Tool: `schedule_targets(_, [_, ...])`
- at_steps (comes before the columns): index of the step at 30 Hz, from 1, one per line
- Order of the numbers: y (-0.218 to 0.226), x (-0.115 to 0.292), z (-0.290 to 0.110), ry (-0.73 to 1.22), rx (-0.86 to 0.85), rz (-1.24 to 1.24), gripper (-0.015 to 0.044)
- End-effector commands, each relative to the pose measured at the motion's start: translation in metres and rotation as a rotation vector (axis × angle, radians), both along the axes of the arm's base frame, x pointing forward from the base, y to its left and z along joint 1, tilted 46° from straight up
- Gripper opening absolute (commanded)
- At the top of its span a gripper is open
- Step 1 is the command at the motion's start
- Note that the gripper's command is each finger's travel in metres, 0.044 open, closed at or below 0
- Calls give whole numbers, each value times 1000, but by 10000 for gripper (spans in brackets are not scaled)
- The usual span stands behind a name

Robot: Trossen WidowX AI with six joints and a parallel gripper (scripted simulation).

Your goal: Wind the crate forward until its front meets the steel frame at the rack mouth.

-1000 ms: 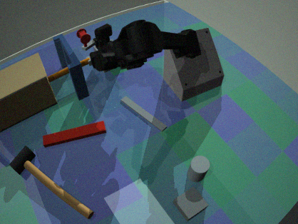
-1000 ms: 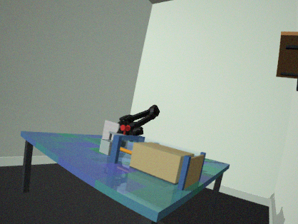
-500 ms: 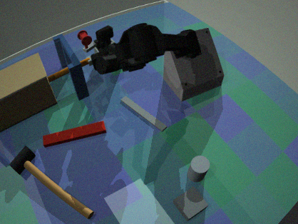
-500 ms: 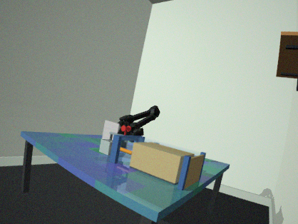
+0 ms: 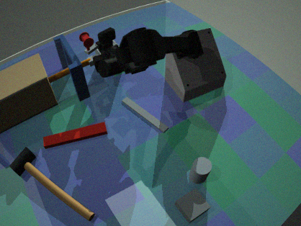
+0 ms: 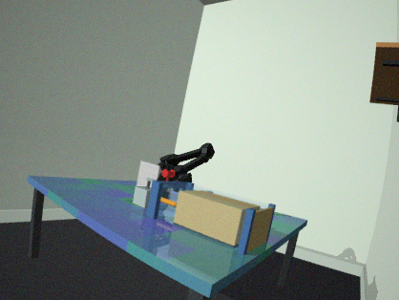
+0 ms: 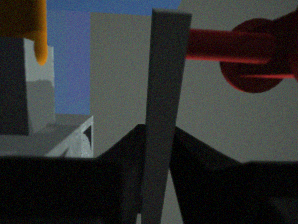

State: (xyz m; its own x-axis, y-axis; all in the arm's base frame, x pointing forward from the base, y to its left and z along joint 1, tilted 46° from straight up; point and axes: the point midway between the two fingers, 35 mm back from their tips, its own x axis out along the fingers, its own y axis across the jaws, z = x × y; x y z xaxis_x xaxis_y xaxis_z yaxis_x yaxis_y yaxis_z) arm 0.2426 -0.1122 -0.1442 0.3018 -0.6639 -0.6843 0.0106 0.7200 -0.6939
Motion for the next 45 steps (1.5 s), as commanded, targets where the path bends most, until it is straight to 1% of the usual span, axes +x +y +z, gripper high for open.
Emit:
schedule_targets(1, [0, 0, 0, -5, -5, -6, 0])
schedule_targets(45, [4, 0, -8, -3, 2, 5, 0])
